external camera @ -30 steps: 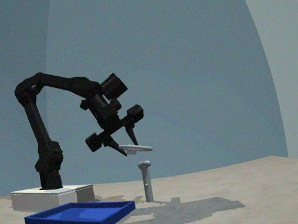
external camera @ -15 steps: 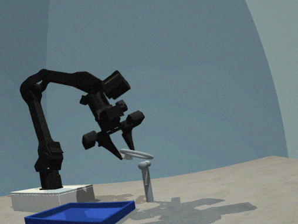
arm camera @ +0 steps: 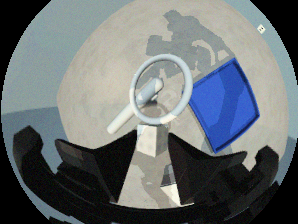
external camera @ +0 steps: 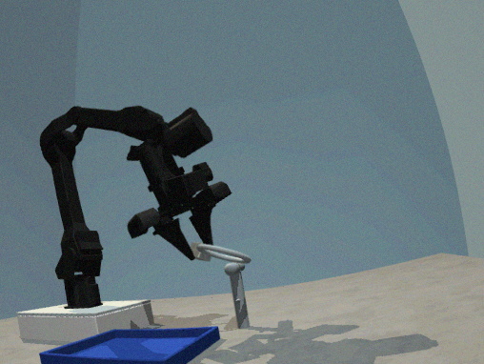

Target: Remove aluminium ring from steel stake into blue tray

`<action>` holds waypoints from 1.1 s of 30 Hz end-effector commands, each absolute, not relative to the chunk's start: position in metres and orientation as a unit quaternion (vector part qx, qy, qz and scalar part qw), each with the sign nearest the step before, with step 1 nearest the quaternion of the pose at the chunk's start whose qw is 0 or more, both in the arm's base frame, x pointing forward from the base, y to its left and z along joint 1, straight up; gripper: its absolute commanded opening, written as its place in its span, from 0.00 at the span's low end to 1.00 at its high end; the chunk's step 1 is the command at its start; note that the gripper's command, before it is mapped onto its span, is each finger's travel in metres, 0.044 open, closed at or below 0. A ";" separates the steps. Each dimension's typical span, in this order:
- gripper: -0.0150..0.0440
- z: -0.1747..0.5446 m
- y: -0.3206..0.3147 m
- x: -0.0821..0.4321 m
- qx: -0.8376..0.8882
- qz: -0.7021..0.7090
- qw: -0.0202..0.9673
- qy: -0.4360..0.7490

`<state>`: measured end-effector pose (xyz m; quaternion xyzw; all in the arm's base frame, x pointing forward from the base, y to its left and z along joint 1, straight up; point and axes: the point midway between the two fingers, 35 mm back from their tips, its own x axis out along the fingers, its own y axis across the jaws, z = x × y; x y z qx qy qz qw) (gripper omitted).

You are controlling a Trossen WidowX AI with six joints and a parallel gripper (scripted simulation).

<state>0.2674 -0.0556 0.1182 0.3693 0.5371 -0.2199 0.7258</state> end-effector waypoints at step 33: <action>0.25 0.128 -0.080 0.250 0.308 0.048 0.729 0.609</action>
